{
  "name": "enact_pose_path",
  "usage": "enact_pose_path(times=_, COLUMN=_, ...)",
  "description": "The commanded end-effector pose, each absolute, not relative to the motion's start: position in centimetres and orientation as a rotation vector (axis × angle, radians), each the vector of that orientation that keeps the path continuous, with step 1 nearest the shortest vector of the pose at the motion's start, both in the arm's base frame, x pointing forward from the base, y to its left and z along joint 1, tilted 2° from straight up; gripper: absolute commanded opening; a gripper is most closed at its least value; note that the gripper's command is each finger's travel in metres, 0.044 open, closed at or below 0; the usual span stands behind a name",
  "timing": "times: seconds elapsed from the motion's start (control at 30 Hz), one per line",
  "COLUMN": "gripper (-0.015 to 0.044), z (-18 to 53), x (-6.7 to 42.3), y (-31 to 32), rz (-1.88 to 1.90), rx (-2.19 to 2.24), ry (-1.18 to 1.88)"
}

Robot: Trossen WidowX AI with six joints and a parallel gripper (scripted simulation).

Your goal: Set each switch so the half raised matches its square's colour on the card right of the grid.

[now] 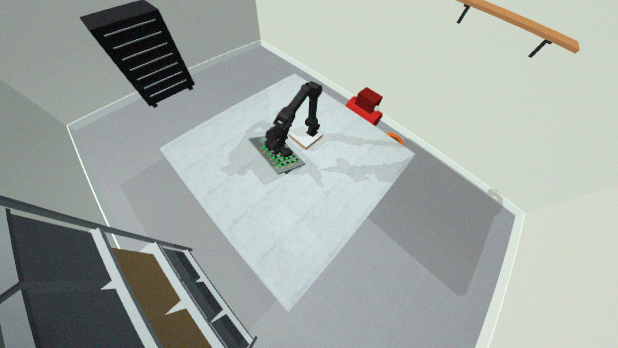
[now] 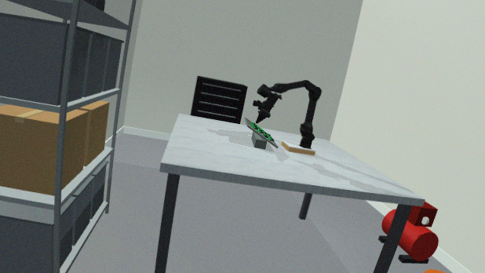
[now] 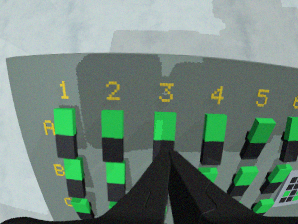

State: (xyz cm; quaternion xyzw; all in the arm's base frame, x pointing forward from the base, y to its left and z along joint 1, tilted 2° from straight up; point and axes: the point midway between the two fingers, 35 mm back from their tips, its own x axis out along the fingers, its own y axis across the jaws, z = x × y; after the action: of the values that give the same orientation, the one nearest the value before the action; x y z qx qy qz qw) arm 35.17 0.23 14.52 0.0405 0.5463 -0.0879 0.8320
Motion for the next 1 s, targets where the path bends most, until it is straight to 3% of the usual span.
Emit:
enact_pose_path(times=0.0, gripper=0.0000, z=18.5, x=33.8, y=0.6, rz=-0.183, rx=0.089, ry=1.107)
enact_pose_path(times=0.4, gripper=0.0000, z=17.7, x=31.5, y=-2.3, rz=-0.184, rx=0.086, ry=1.109)
enact_pose_path(times=0.97, gripper=0.0000, z=13.6, x=33.4, y=-2.8, rz=-0.185, rx=0.083, ry=1.081)
